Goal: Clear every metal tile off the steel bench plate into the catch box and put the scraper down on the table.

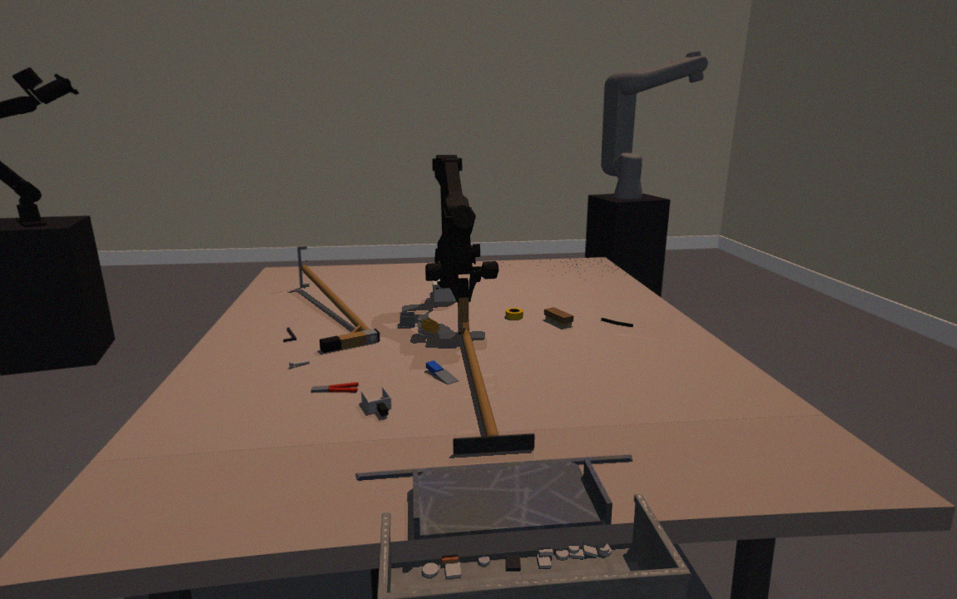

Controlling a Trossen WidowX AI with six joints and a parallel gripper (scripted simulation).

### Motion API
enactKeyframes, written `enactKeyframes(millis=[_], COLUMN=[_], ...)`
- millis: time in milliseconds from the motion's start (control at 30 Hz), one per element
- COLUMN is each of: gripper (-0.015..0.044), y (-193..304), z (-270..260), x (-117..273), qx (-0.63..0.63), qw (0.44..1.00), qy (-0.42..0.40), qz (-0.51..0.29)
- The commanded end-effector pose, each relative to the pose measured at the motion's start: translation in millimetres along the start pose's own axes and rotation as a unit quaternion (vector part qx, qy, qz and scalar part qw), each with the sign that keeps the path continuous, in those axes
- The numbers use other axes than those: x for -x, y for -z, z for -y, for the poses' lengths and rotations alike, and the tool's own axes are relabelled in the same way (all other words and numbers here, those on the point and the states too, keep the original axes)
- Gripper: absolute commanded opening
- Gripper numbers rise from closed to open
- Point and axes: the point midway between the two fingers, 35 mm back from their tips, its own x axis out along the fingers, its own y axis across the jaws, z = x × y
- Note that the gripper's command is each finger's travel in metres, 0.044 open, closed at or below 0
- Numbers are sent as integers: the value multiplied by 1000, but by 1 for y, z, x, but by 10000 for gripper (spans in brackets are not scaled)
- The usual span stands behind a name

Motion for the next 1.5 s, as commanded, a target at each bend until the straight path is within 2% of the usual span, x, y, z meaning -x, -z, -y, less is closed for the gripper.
enactKeyframes(millis=[0,467,1033,1467], gripper=[0,0,440,440], y=[0,2,2,-18], z=[1,2,1,1], x=[1,-2,0,30], qx=[-3,-3,-2,-2], qw=[1000,1000,1000,1000], qy=[2,2,1,1], qz=[2,2,-1,-1])
